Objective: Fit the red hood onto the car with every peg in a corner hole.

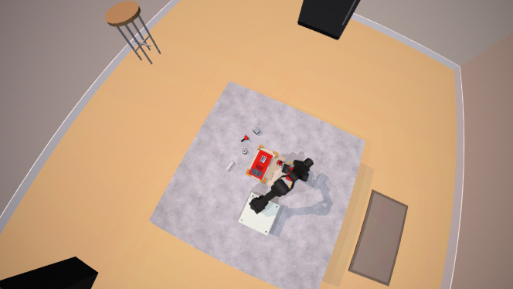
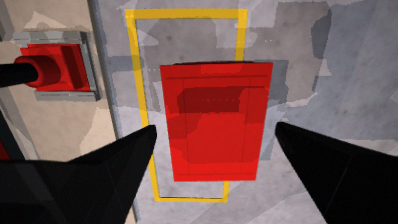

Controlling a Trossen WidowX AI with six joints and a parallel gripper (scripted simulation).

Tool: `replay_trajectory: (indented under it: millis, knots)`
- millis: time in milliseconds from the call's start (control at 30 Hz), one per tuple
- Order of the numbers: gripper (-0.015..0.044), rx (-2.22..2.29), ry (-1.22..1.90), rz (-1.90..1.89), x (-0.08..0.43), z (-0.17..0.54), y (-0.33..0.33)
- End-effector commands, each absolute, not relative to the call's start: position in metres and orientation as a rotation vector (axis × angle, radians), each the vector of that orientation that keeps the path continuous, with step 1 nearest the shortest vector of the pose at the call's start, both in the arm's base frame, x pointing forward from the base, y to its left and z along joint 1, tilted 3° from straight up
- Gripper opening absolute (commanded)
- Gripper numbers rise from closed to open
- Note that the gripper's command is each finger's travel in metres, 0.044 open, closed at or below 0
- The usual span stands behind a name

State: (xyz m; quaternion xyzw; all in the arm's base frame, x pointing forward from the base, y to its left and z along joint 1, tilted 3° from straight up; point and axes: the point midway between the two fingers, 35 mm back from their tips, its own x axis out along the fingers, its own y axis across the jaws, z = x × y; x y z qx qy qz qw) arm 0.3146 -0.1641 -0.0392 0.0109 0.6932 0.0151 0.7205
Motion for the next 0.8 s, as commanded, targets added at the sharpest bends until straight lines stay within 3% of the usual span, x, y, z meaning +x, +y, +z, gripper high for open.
replay_trajectory:
  millis: [0, 767]
  knots:
    - [0.0440, 0.027, 1.541, 0.033, 0.313, -0.045, -0.164]
    - [0.0440, 0.027, 1.541, 0.033, 0.313, -0.055, -0.163]
